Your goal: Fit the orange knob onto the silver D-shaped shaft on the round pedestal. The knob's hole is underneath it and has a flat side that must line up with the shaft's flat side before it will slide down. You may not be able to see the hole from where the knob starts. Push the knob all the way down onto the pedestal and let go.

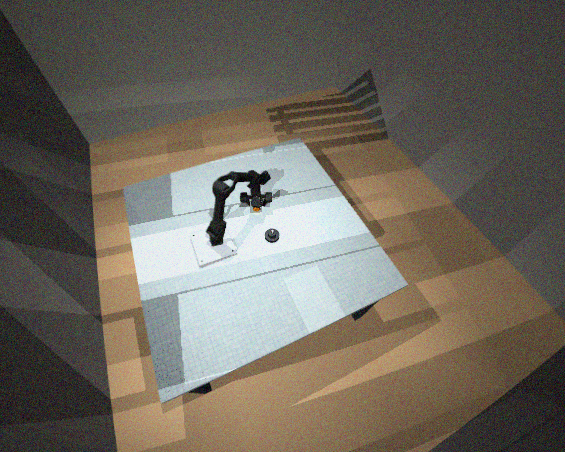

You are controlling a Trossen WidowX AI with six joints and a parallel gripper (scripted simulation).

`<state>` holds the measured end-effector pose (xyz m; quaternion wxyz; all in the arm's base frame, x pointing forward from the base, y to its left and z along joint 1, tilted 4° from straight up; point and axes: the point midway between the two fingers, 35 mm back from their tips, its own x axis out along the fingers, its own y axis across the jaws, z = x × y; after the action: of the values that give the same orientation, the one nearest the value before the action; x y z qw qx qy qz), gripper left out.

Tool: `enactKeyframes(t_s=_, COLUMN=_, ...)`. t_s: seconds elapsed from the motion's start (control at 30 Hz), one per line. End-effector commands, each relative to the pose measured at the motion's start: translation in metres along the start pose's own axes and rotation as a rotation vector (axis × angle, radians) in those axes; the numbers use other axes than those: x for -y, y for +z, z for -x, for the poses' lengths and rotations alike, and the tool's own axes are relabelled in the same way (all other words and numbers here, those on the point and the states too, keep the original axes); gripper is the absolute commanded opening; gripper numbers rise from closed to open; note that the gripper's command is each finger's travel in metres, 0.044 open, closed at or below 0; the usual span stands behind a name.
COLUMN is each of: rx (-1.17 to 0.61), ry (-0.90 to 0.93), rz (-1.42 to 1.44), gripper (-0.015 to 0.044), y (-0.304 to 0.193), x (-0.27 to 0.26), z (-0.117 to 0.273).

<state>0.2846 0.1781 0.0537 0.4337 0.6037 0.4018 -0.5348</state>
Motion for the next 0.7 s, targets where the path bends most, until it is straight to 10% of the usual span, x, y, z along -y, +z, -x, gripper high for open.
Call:
enactKeyframes(t_s=0.0, rx=0.007, ry=-0.01, rz=-0.004, gripper=0.0361, y=0.0016, x=0.0021, z=-0.0053)
enactKeyframes(t_s=0.17, rx=0.007, ry=-0.01, rz=-0.004, gripper=0.024, y=0.0016, x=0.0021, z=-0.0053)
enactKeyframes(t_s=0.67, rx=0.007, ry=-0.01, rz=-0.004, gripper=0.0193, y=0.0016, x=0.0021, z=-0.0053)
